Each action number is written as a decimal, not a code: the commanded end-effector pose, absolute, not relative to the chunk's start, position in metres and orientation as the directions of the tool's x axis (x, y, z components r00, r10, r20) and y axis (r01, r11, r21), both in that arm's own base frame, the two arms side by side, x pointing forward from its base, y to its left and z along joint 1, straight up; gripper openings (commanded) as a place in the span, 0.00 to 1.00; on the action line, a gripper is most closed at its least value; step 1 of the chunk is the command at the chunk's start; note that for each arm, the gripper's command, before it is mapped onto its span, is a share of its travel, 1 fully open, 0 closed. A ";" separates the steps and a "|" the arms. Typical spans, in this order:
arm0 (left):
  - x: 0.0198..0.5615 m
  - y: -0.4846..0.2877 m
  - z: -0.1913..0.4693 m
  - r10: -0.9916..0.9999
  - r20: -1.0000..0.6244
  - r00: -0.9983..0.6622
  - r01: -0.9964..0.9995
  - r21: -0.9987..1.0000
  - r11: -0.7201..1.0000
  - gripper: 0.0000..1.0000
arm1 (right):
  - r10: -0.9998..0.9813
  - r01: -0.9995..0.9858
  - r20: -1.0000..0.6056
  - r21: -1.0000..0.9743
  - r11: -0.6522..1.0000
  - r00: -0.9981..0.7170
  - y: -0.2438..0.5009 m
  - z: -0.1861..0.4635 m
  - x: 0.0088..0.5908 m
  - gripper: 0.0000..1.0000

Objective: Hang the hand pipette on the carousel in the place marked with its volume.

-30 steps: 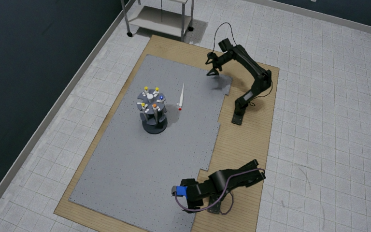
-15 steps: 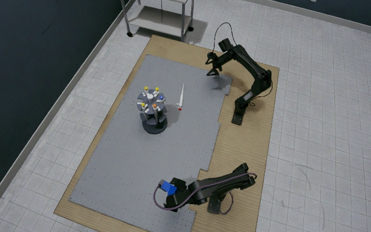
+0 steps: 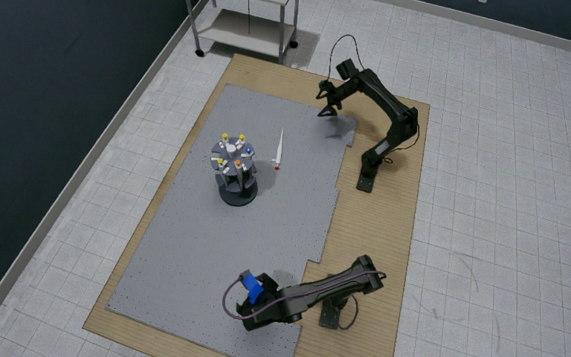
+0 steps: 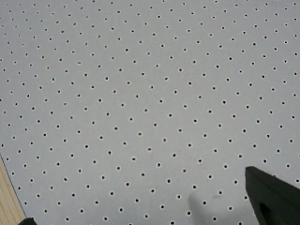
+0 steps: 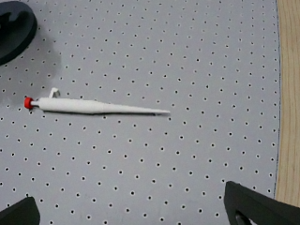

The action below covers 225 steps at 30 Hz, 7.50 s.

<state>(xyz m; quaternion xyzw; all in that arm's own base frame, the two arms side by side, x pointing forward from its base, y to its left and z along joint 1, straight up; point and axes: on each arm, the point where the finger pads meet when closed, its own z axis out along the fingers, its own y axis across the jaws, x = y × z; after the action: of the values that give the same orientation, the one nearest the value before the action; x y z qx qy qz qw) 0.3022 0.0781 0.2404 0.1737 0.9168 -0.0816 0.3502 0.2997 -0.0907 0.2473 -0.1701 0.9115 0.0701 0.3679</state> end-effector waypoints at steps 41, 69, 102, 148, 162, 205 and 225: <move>0.308 0.076 0.253 0.299 -0.712 -0.636 0.418 0.008 0.909 1.00 | -0.738 -0.618 -0.655 -0.650 0.442 0.161 0.033 0.196 0.353 0.49; 0.308 0.076 0.253 0.299 -0.712 -0.636 0.418 0.008 0.909 1.00 | -0.758 -0.336 -0.320 -0.931 0.142 0.568 0.116 0.165 0.382 0.49; 0.308 0.076 0.253 0.299 -0.712 -0.636 0.418 0.008 0.909 1.00 | -0.700 -0.001 -0.005 -1.000 0.005 0.714 0.178 0.156 0.419 0.49; 0.308 0.076 0.253 0.299 -0.712 -0.636 0.418 0.008 0.909 1.00 | -0.706 0.015 0.005 -1.000 0.008 0.708 0.186 0.164 0.431 0.49; 0.308 0.076 0.253 0.299 -0.712 -0.636 0.418 0.008 0.909 1.00 | -0.706 0.015 0.005 -1.000 0.008 0.708 0.186 0.164 0.431 0.49; 0.308 0.076 0.253 0.299 -0.712 -0.636 0.418 0.008 0.909 1.00 | -0.701 0.013 0.007 -1.000 0.003 0.713 0.185 0.160 0.428 0.49; 0.308 0.076 0.253 0.299 -0.712 -0.636 0.418 0.008 0.909 1.00 | -0.700 -0.001 -0.004 -1.000 0.005 0.714 0.194 0.156 0.437 0.49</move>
<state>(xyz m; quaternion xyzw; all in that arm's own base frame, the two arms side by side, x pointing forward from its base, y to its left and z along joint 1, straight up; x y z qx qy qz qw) 0.3042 0.0747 0.2435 0.1912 0.9088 -0.0842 0.3610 0.4283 0.1877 0.1552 -0.6532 0.2639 -0.2710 0.6559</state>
